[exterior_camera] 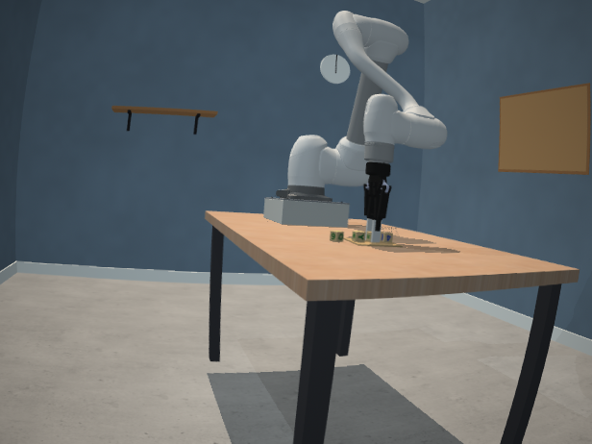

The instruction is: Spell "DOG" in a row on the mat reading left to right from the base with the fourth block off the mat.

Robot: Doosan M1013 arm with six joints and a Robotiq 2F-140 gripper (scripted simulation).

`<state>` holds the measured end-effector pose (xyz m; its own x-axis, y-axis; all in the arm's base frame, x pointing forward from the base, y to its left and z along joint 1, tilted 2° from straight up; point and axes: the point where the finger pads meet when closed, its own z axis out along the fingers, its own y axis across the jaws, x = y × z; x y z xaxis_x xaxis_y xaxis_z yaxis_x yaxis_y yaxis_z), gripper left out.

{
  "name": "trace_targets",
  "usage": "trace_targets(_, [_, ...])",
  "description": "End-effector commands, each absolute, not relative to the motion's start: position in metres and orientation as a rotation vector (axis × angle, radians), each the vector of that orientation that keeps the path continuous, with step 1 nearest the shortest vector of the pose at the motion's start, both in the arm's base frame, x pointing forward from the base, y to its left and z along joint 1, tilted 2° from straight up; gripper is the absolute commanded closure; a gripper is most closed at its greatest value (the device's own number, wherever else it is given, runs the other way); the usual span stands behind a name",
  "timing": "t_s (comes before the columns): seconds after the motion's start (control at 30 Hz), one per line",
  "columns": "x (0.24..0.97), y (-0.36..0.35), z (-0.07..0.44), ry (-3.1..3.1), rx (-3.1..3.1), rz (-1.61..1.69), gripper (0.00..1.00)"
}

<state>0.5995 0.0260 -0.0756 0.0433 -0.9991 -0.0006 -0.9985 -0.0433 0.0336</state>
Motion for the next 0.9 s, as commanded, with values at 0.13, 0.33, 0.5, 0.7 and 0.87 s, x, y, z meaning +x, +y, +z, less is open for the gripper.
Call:
trace_targets(0.13, [0.5995, 0.026, -0.0755, -2.156, 2.252, -0.037, 0.84])
trace_targets(0.33, [0.5995, 0.026, -0.0755, -2.156, 2.252, -0.037, 0.79])
trace_targets(0.5, [0.5995, 0.026, -0.0755, -2.156, 2.252, -0.037, 0.77])
trace_targets(0.7, [0.5995, 0.026, -0.0755, -2.156, 2.252, -0.037, 0.72])
trace_targets(0.87, [0.5995, 0.026, -0.0755, -2.156, 2.252, -0.037, 0.72])
